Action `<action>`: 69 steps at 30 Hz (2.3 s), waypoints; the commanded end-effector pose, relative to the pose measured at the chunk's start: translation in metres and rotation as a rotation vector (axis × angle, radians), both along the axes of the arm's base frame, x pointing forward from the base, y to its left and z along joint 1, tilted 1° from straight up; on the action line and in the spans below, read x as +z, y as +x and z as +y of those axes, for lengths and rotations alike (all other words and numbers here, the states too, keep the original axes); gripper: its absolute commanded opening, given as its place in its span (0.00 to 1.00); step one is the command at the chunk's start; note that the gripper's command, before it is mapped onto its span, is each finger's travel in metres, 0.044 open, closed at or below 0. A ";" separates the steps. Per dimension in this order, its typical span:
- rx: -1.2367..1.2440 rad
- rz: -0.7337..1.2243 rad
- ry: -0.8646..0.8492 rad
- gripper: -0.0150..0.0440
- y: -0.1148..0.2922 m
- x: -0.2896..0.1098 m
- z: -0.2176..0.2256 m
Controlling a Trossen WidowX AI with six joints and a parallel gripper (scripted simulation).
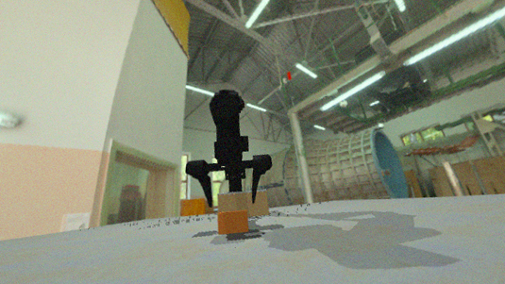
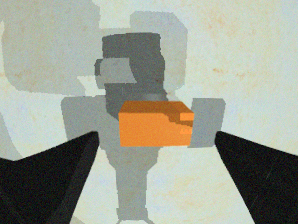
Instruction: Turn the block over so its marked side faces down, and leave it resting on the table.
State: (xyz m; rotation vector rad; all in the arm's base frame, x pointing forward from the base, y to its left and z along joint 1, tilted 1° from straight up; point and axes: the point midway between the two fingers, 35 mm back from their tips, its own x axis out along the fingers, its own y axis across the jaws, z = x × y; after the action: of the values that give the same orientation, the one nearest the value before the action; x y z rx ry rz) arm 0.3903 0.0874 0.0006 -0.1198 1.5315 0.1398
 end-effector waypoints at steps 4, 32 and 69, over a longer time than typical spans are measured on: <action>0.002 0.001 0.004 1.00 0.000 -0.011 0.001; 0.002 0.001 0.004 0.63 0.000 -0.030 0.001; 0.002 -0.199 0.035 0.25 0.004 -0.012 0.002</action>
State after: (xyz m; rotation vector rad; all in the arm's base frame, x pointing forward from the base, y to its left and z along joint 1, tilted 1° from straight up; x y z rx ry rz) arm 0.3928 0.0893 -0.0127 -0.1070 1.3754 0.1546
